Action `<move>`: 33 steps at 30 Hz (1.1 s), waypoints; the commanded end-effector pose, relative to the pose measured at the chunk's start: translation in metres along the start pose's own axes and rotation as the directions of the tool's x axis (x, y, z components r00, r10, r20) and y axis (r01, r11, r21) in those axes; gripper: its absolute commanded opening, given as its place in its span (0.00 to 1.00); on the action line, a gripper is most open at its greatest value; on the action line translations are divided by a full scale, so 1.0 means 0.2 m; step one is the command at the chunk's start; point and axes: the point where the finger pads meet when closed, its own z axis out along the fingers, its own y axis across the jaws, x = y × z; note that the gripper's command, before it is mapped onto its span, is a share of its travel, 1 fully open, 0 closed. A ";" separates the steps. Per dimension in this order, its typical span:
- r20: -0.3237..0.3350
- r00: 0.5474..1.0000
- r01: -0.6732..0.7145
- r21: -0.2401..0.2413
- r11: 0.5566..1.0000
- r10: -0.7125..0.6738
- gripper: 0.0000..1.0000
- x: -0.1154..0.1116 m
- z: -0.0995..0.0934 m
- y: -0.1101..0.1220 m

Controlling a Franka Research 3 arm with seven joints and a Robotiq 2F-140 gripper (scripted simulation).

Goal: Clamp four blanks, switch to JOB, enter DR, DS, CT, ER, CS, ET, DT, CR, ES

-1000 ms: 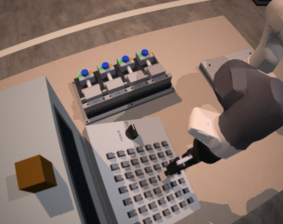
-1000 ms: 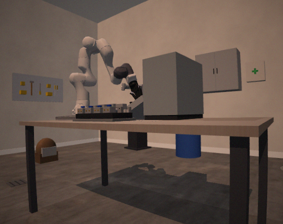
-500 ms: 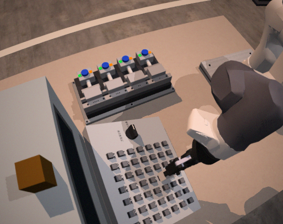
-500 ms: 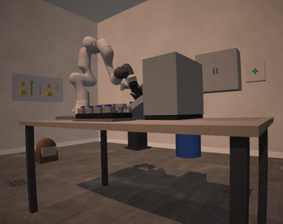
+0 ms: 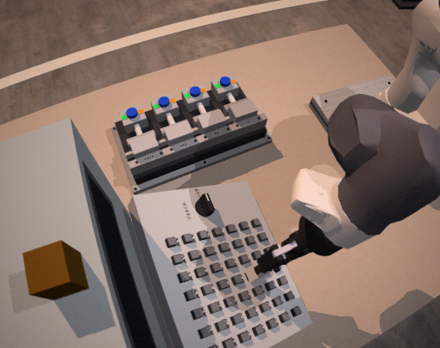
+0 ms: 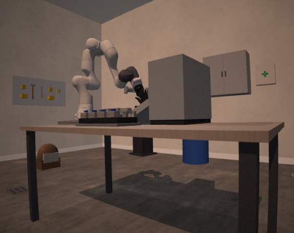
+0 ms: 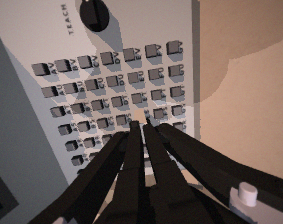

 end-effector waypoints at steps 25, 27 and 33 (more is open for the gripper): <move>-0.001 1.000 -0.011 0.000 1.000 0.011 0.00 0.00 -0.05 0.00; -0.001 1.000 -0.011 0.000 1.000 0.011 0.00 0.00 -0.06 0.00; -0.001 1.000 -0.011 0.000 1.000 0.011 0.00 0.00 -0.10 0.00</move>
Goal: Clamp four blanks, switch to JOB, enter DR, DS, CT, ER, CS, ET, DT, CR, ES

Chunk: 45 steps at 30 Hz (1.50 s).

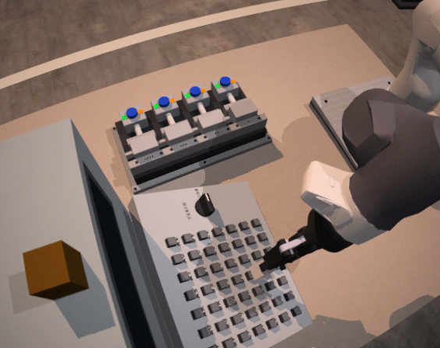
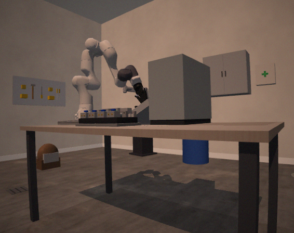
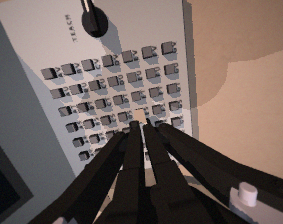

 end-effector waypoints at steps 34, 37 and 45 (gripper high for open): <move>0.002 1.000 0.031 -0.010 0.999 -0.031 0.00 0.15 -0.09 0.00; 0.002 1.000 0.031 -0.010 0.999 -0.031 0.00 0.17 -0.09 -0.01; 0.002 1.000 0.031 -0.010 0.999 -0.031 0.00 0.18 -0.08 -0.01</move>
